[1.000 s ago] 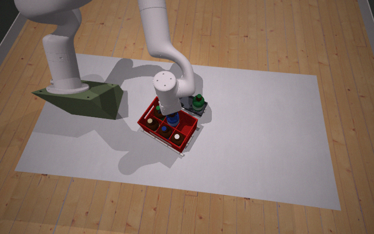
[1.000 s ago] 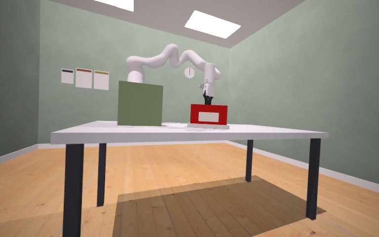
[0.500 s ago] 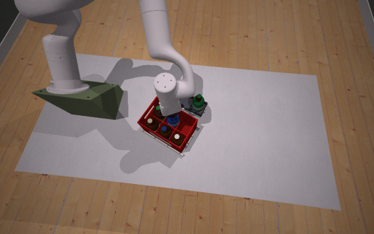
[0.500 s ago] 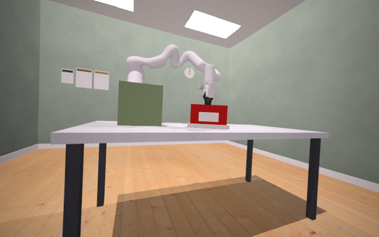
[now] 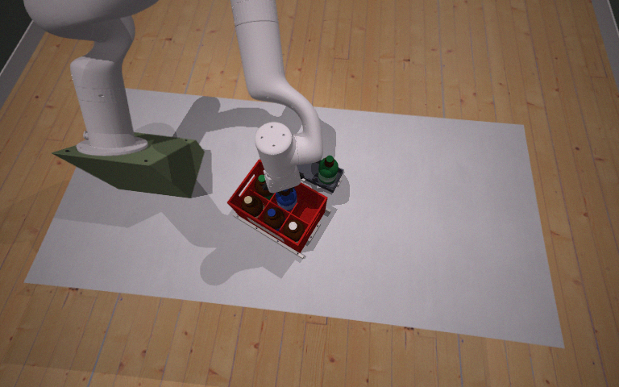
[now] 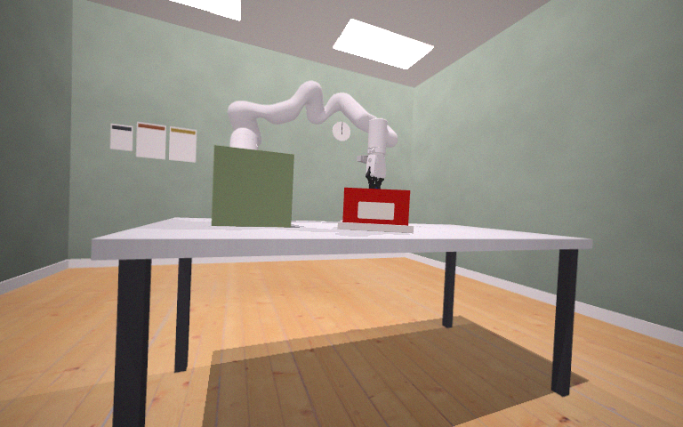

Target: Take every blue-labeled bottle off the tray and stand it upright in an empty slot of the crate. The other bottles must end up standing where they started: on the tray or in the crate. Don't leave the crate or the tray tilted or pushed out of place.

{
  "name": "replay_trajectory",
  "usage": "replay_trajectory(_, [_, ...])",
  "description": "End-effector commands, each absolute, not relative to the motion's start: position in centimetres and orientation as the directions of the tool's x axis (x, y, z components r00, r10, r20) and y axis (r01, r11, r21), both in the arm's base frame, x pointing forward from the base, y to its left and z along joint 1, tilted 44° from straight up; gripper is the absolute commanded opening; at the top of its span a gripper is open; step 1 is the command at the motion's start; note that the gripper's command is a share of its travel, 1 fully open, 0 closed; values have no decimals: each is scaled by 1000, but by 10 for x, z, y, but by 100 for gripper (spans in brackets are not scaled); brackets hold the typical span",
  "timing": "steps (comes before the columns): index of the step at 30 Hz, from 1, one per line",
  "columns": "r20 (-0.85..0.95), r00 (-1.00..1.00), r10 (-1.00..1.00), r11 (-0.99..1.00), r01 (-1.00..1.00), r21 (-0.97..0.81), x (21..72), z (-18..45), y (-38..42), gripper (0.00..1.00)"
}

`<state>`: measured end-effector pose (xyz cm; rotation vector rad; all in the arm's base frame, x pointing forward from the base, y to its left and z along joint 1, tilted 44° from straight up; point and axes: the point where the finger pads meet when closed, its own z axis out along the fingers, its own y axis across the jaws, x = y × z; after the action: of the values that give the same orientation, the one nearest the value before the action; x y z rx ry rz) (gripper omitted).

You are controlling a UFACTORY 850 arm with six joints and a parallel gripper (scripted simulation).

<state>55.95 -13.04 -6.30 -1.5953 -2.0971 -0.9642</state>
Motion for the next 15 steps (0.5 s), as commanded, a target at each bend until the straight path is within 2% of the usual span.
replay_trajectory(1, [625, -316, 714, 141, 939, 314, 561, -63, -131, 0])
replay_trajectory(15, [625, -316, 714, 141, 939, 314, 561, -66, -128, 0])
